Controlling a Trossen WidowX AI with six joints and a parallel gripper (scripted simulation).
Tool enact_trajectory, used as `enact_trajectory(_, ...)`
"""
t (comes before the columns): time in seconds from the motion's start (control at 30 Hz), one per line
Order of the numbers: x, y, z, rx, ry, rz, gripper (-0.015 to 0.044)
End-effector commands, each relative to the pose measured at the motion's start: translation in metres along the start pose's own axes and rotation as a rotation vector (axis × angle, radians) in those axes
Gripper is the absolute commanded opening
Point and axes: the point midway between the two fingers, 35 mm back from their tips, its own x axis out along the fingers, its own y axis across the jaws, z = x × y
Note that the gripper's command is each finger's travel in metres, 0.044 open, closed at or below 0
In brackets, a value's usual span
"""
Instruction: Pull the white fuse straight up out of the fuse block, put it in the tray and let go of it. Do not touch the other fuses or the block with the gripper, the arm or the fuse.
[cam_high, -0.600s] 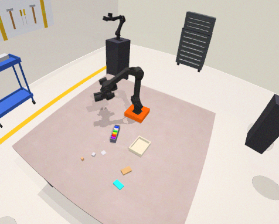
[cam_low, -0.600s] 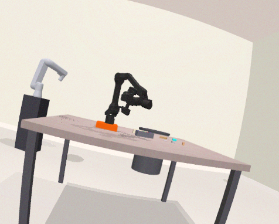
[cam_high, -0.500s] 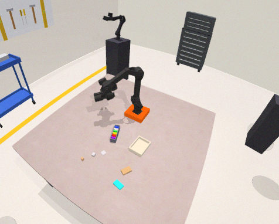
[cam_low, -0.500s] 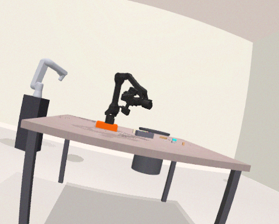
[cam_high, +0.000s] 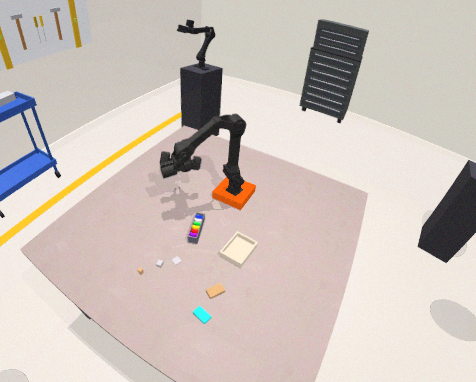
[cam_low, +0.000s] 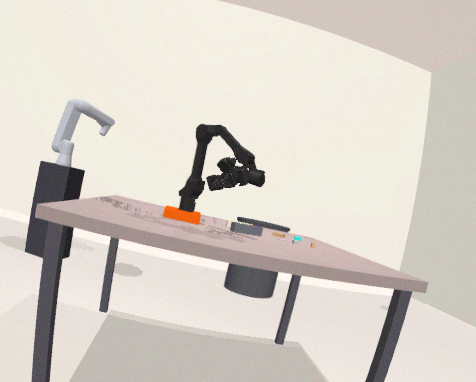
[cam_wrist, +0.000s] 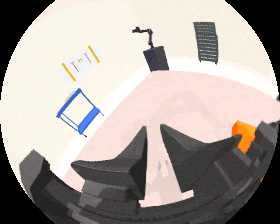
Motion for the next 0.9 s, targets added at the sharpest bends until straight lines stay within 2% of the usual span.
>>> enact_trajectory(0.0, -0.023, -0.002, -0.039, -0.737, 0.208, 0.068, 0.0074)
enact_trajectory(0.13, -0.038, -0.005, -0.059, -1.134, 0.303, 0.167, 0.0074)
enact_trajectory(0.4, -0.063, -0.011, -0.086, -1.661, 0.404, 0.378, 0.0074)
enact_trajectory(0.67, -0.089, -0.019, -0.108, -2.167, 0.424, 0.661, 0.0074)
enact_trajectory(0.87, -0.111, -0.027, -0.124, -2.523, 0.379, 0.942, 0.0074)
